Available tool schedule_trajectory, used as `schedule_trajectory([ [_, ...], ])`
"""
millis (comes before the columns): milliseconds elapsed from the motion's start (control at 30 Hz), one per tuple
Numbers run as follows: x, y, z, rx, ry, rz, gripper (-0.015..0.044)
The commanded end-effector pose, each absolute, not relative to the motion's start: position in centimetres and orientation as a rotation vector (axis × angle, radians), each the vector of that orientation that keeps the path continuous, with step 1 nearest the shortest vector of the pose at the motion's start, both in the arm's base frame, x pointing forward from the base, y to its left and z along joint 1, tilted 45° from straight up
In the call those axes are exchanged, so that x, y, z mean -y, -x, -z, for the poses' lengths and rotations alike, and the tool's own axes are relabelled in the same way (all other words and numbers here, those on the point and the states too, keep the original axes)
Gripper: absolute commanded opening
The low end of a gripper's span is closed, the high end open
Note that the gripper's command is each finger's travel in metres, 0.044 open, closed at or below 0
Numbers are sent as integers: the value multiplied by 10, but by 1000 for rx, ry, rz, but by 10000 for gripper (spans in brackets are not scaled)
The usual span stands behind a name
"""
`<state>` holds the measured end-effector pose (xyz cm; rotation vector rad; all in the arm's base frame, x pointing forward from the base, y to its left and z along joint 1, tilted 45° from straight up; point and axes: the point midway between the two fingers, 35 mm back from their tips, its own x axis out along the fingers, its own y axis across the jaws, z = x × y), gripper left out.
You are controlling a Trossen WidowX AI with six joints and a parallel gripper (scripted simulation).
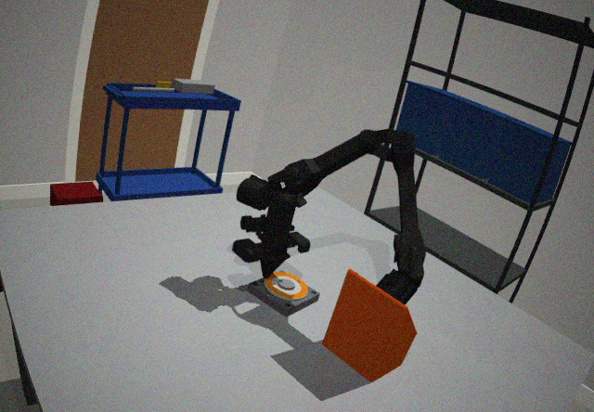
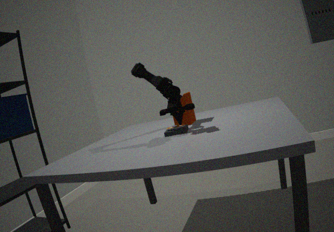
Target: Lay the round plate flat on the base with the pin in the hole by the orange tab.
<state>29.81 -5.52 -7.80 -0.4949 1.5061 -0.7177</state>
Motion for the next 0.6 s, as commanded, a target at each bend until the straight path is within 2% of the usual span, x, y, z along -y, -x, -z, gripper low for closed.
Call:
schedule_trajectory([
  [0,59,-304,73,-1502,498,723,0],
  [567,69,-310,63,-1502,498,723,0],
])
